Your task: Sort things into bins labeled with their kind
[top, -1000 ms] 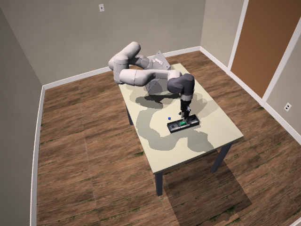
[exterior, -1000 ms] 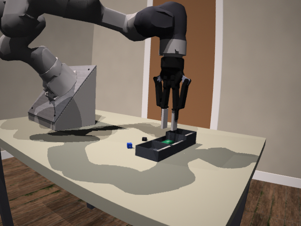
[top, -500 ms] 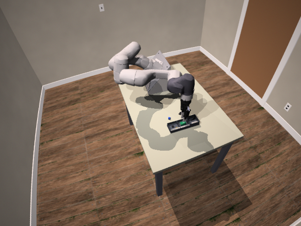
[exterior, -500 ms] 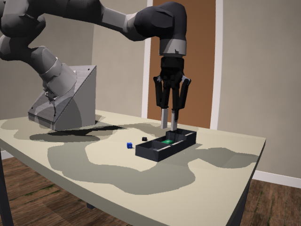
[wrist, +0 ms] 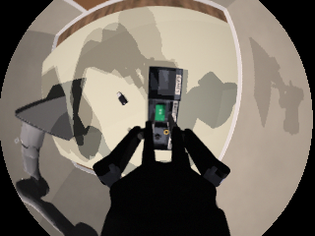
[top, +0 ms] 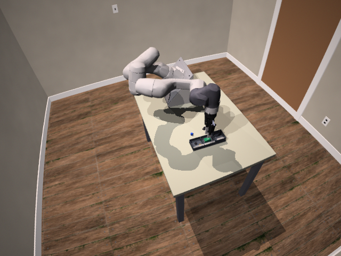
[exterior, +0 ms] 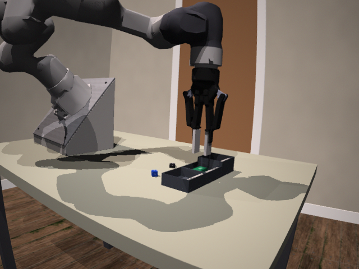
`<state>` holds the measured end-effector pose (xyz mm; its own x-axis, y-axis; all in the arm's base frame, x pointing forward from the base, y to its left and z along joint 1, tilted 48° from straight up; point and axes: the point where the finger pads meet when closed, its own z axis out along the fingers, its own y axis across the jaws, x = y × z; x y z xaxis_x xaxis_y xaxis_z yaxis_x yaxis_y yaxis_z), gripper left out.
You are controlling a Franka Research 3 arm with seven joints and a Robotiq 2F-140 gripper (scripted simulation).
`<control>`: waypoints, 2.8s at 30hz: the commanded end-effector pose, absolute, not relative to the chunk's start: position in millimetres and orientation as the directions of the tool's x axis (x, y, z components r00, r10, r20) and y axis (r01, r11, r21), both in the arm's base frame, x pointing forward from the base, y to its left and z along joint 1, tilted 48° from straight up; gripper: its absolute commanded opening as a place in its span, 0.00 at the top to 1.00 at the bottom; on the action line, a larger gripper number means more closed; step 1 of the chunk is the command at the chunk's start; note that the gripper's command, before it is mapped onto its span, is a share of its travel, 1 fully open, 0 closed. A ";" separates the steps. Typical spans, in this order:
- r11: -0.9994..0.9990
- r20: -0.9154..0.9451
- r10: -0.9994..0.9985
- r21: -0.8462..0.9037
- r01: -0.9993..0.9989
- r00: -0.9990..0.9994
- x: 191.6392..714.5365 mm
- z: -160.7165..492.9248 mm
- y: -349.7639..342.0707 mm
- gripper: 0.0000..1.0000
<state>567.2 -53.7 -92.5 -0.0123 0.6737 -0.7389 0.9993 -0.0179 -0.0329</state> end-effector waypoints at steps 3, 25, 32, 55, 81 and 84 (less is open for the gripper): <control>-0.013 -0.739 0.673 -0.040 0.999 -0.021 565.9 -92.0 -52.8 0.80; 0.223 -0.690 0.614 -0.313 0.923 -0.382 477.2 -27.6 -96.3 0.81; 0.295 -0.654 0.574 -0.396 0.869 -0.493 469.4 -22.5 -99.7 0.81; 0.479 -0.481 0.468 -0.567 0.670 -0.741 470.6 -23.3 -99.1 0.81; 0.510 -0.441 0.440 -0.594 0.622 -0.782 469.5 -23.7 -98.6 0.81; 0.510 -0.441 0.440 -0.594 0.622 -0.782 469.3 -23.7 -98.6 0.81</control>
<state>470.6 -99.9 -22.7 -0.7704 0.4463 -0.4553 0.6366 0.4996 -0.5875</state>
